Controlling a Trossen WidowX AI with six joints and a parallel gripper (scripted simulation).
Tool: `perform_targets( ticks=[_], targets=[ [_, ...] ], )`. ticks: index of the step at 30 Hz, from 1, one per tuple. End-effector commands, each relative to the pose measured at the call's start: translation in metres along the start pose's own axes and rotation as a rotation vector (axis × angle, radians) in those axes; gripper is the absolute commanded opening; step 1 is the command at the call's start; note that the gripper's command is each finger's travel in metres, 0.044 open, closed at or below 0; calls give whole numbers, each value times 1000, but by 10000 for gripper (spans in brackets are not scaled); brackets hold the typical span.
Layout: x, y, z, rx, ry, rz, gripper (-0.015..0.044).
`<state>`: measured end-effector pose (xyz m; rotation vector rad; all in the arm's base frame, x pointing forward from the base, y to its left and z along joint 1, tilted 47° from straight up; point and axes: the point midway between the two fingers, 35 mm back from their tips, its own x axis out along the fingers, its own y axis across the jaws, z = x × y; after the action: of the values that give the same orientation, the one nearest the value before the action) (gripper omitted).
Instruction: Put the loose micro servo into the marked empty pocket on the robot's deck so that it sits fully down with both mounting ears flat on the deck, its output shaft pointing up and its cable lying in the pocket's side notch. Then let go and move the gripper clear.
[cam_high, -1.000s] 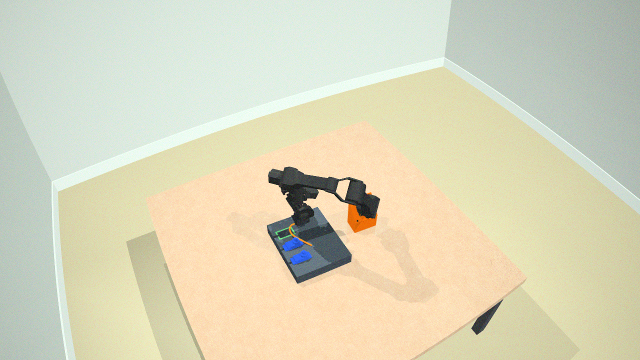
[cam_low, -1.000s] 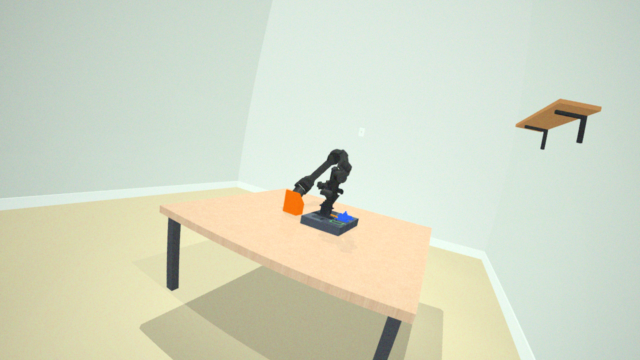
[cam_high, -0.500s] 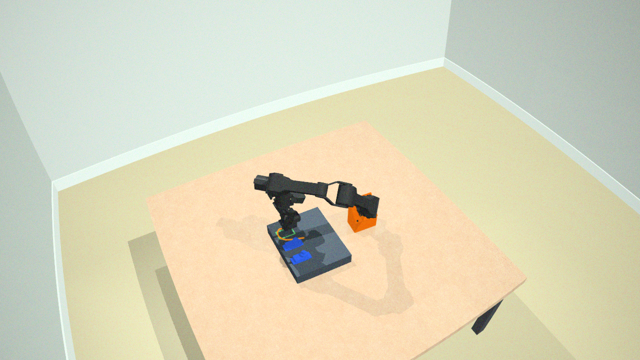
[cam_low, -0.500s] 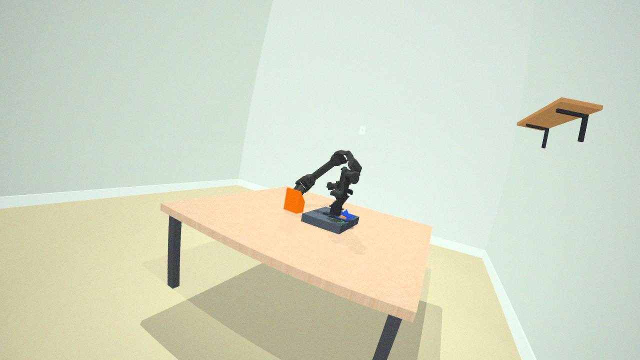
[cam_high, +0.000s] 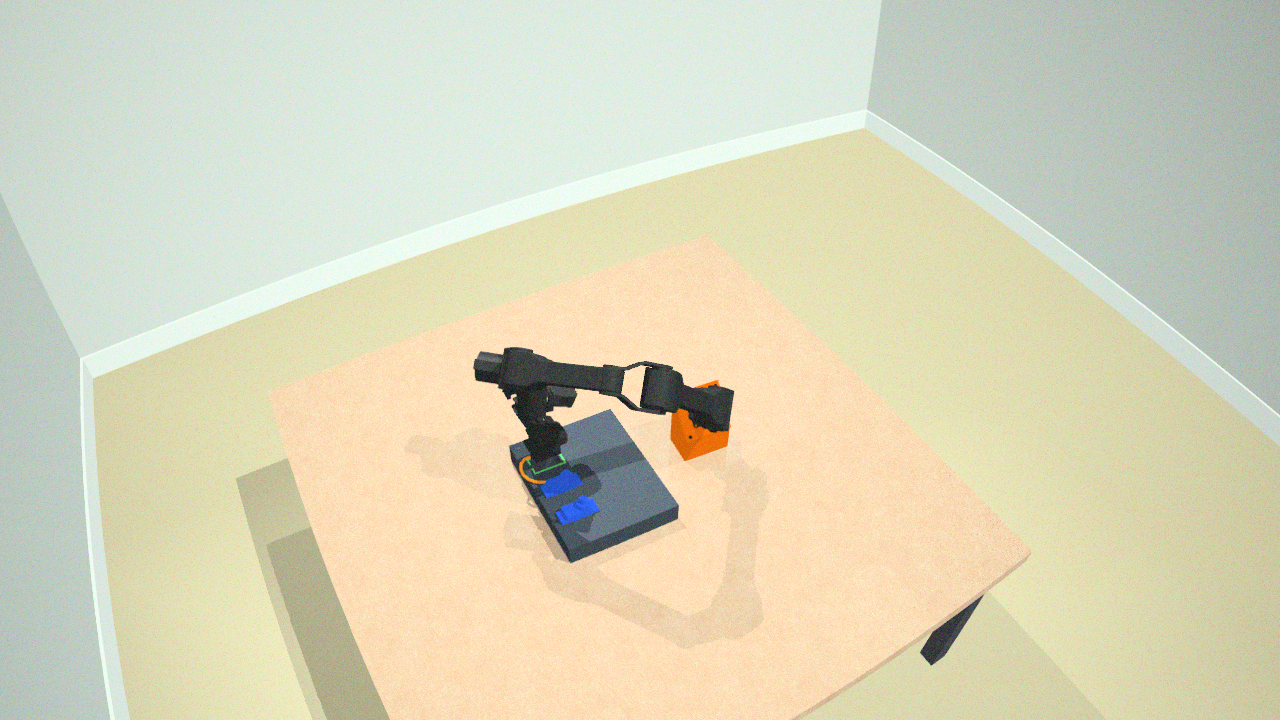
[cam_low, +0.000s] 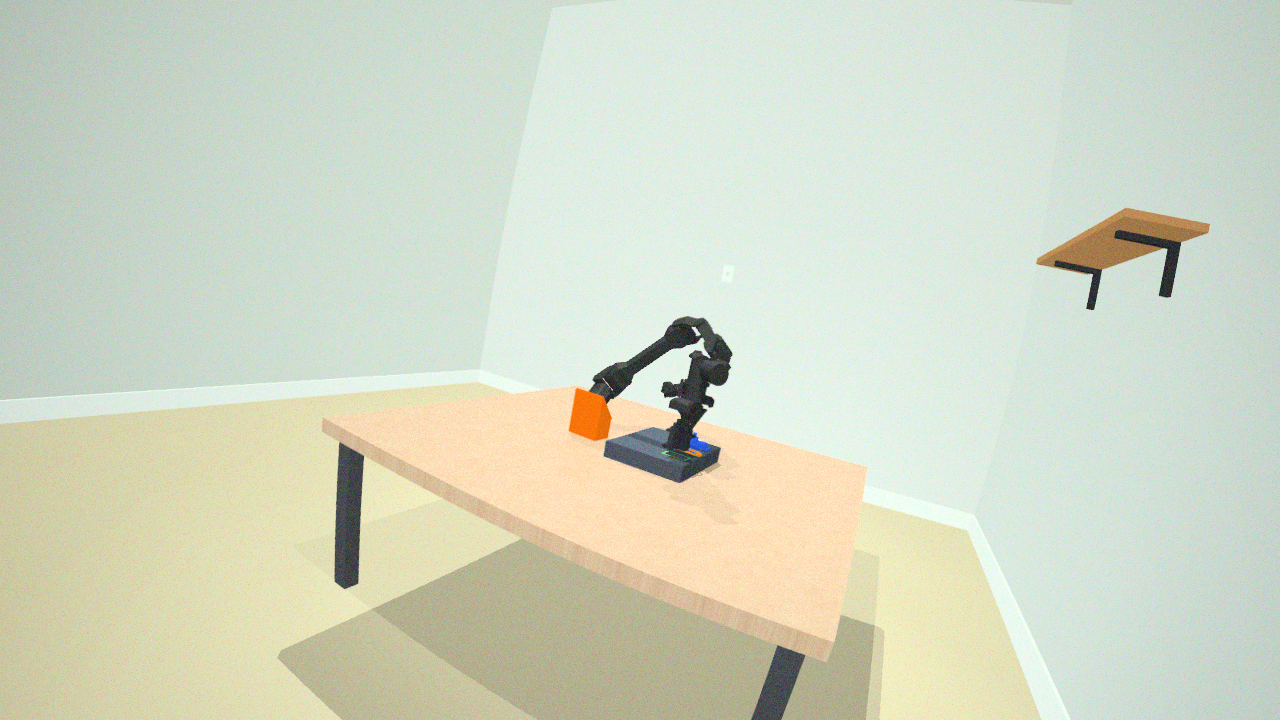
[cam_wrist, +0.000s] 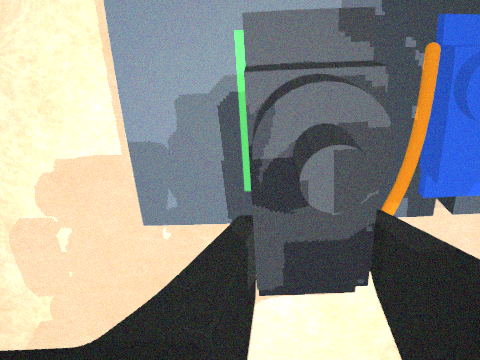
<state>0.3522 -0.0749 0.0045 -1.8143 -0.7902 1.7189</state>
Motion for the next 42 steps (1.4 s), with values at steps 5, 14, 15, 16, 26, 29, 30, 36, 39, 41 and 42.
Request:
perform_targets(
  ticks=[5,14,15,16,26,29,30,36,39,41,42],
  targets=[
    [13,-1,-1,5,3,-6,0],
    [14,-1,-1,5,3,-6,0],
    [14,-1,-1,5,3,-6,0],
    [14,-1,-1,5,3,-6,0],
    [17,-1,-1,5,3,-6,0],
    [20,-1,-1,5,3,-6,0],
    [20,-1,-1,5,3,-6,0],
    [24,-1,-1,5,3,-7,0],
    [26,-1,-1,4,3,-7,0],
    [28,-1,-1,4,3,-7,0],
    [28,-1,-1,4,3,-7,0]
  ],
)
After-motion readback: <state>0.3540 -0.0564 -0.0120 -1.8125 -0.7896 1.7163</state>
